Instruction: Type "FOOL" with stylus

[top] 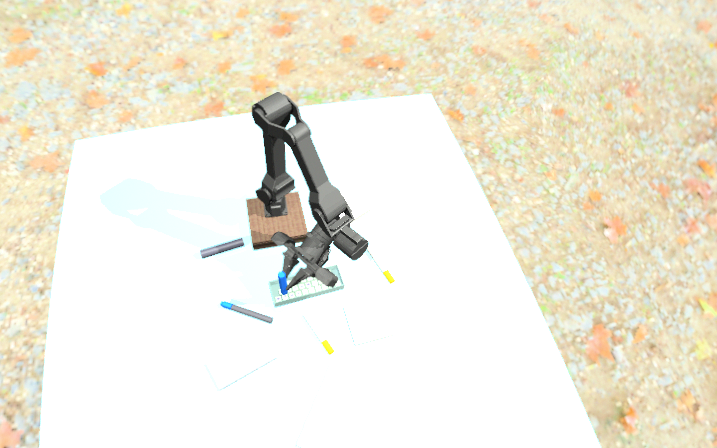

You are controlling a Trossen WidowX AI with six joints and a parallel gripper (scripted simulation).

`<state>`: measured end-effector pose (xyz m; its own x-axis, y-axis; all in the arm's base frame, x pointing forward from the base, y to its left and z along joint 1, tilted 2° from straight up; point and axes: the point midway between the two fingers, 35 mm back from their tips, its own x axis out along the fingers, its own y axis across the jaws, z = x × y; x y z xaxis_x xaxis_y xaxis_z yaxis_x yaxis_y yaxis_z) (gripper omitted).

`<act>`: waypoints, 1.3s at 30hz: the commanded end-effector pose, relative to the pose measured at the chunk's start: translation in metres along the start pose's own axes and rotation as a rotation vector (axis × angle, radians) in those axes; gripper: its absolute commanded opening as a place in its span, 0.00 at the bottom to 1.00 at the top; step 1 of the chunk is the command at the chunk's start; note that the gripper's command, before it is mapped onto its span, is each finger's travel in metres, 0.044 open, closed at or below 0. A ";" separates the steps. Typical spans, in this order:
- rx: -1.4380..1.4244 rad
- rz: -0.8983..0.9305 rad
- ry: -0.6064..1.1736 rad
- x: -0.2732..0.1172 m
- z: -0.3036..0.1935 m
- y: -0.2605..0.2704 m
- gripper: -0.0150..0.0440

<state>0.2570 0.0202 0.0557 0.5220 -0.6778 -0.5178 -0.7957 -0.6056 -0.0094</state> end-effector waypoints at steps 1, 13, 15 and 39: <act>-0.009 0.004 0.005 0.001 0.002 0.000 0.39; -0.009 0.004 0.005 0.004 0.006 0.001 0.39; -0.009 0.004 0.005 0.004 0.007 0.001 0.39; -0.009 0.004 0.005 -0.010 -0.018 -0.001 0.39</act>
<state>0.2558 0.0191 0.0600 0.5109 -0.6864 -0.5175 -0.7958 -0.6054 0.0174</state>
